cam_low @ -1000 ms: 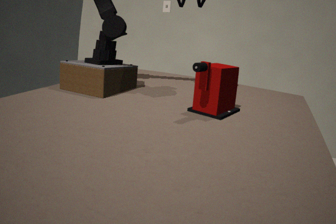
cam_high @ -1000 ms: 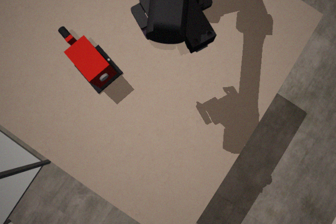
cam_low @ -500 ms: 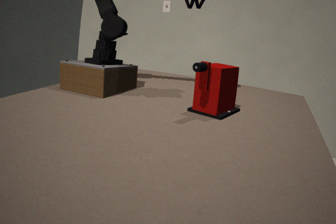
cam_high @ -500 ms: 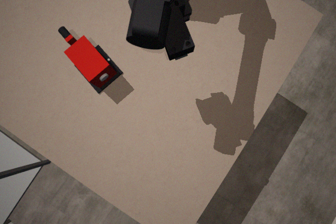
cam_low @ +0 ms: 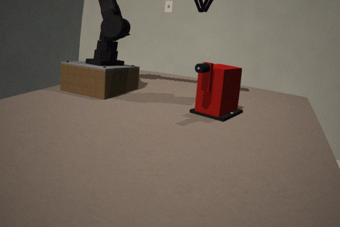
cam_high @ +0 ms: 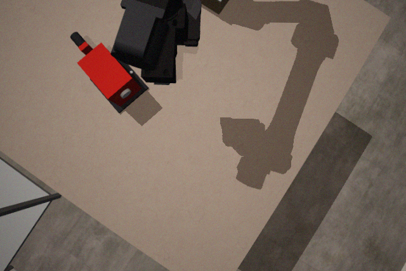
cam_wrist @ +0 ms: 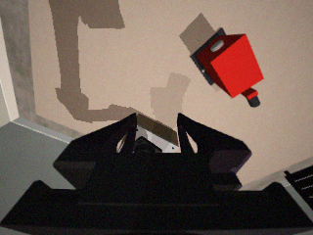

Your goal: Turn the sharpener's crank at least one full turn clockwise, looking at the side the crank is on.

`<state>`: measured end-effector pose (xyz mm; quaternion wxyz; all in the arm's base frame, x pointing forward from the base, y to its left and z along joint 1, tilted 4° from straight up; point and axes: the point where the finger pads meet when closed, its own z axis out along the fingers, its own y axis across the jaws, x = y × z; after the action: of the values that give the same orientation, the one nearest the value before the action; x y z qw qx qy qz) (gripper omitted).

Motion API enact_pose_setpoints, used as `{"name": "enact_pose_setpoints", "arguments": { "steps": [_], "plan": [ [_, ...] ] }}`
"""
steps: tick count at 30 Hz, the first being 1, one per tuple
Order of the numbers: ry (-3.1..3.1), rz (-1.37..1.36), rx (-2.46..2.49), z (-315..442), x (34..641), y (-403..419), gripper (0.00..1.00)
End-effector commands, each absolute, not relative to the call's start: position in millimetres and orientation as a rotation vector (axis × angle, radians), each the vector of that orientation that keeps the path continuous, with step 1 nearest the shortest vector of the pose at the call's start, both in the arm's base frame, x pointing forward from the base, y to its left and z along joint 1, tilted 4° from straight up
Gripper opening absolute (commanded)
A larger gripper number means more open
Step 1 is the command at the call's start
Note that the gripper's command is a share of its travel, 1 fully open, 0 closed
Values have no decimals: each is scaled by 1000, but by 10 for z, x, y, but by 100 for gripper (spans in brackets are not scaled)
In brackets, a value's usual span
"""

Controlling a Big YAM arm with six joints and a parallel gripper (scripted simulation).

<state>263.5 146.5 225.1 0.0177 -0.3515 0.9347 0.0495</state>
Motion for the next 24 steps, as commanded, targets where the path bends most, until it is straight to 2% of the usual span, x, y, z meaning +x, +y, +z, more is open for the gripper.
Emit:
{"name": "enact_pose_setpoints", "arguments": {
  "steps": [1, 24],
  "plan": [
    [2935, 166, -827, 2424, 2974, 1432, 51],
    [3084, 227, 230, 2135, 3515, 853, 51]
  ]
}}
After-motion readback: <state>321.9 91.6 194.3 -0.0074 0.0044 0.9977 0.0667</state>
